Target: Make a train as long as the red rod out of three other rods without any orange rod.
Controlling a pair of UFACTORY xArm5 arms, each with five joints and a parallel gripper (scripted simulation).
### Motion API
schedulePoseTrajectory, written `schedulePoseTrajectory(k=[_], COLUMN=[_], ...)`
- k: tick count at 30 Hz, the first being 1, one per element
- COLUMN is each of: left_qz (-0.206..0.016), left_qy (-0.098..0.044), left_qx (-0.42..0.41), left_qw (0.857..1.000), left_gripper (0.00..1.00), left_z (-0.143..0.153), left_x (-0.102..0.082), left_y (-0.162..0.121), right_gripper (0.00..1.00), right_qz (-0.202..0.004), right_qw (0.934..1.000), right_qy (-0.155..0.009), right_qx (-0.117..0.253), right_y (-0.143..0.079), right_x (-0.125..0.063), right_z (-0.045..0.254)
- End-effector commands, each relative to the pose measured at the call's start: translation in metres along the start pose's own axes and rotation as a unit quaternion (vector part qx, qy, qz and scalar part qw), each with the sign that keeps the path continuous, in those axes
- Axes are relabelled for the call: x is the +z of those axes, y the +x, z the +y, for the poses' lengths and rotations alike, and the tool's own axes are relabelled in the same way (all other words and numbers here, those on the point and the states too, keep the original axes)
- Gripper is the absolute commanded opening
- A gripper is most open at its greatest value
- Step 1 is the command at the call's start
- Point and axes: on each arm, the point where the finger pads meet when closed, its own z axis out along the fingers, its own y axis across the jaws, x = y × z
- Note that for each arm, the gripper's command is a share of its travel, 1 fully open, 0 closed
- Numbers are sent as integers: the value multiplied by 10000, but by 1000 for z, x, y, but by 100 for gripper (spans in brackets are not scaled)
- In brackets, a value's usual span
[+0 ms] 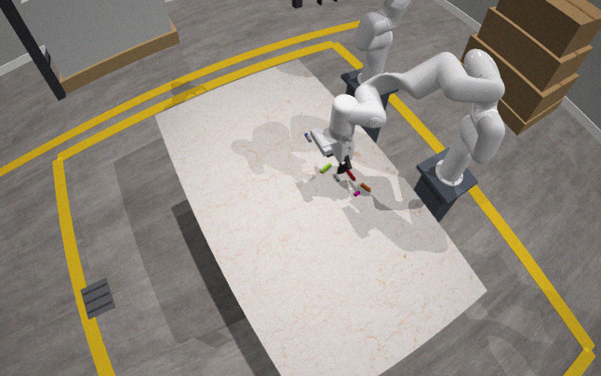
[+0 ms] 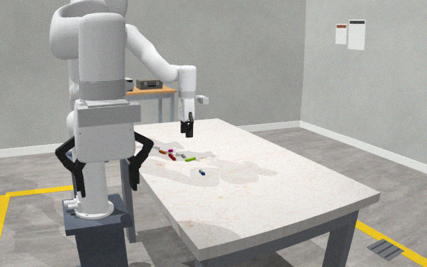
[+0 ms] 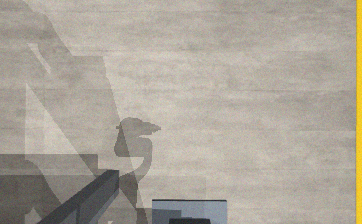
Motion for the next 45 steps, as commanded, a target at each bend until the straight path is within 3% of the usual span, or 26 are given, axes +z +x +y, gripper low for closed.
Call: schedulePoseTrajectory(k=[1,32,39,45], left_qz=[19,19,19,18], left_qy=[-7,-7,-8,-9], left_qx=[0,-51,-361,-1276], left_qw=[10000,10000,9993,9918], left_gripper=[100,100,100,100], left_z=[0,0,0,0], left_x=[-3,-3,-2,0], left_y=[1,1,2,4], right_gripper=[100,100,100,100], right_qz=[18,18,18,18], right_qw=[10000,10000,10000,10000], right_qy=[0,0,0,0], right_qx=[0,0,0,0], right_y=[1,1,1,1], right_x=[-1,-1,-1,-1], right_z=[0,0,0,0])
